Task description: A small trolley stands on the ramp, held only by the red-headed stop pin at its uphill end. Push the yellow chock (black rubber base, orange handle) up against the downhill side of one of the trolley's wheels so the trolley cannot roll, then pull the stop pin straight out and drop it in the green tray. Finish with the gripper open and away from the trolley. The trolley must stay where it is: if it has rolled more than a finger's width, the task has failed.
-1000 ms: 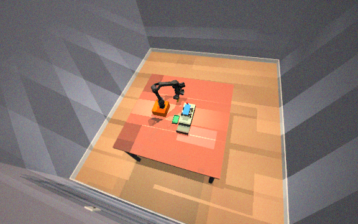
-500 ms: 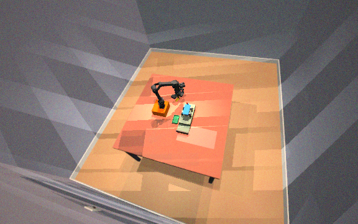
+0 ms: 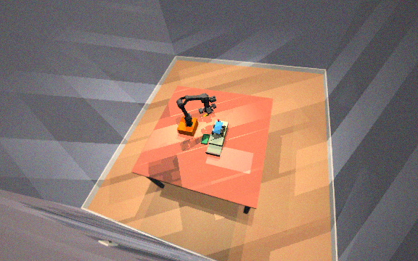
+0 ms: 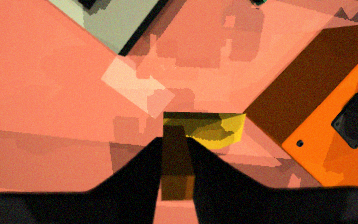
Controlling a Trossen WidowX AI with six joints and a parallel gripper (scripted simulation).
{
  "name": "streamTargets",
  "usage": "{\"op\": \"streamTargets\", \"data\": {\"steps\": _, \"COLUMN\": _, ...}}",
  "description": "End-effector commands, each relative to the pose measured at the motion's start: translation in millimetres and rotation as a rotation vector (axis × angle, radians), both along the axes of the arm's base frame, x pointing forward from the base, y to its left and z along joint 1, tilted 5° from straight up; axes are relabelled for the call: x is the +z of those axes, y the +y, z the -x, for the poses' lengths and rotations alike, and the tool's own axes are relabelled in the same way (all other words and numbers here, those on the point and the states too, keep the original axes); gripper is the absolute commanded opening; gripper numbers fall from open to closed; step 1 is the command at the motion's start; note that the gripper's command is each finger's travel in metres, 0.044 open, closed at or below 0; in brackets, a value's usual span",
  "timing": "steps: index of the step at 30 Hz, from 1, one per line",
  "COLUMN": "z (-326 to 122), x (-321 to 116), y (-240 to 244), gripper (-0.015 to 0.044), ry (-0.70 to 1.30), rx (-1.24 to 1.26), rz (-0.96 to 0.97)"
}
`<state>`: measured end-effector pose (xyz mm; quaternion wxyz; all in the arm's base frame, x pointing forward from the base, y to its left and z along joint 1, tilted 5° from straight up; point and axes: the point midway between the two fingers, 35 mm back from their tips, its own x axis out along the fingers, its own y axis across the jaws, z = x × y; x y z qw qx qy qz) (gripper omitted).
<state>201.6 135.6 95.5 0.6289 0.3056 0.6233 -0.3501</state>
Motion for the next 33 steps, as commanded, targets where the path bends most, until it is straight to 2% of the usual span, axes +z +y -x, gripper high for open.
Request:
{"op": "streamTargets", "data": {"steps": 1, "z": 0, "x": 0, "y": 0, "gripper": 0.0, "ry": -0.005, "rx": -0.128, "rz": 0.001}}
{"op": "streamTargets", "data": {"steps": 17, "z": 0, "x": 0, "y": 0, "gripper": 0.0, "ry": -0.035, "rx": -0.649, "rz": 0.014}}
{"op": "streamTargets", "data": {"steps": 24, "z": 0, "x": 0, "y": -2, "gripper": 0.0, "ry": -0.036, "rx": -0.654, "rz": 0.014}}
{"op": "streamTargets", "data": {"steps": 33, "z": -8, "x": 0, "y": -38, "gripper": 0.0, "ry": -0.038, "rx": -0.654, "rz": 0.017}}
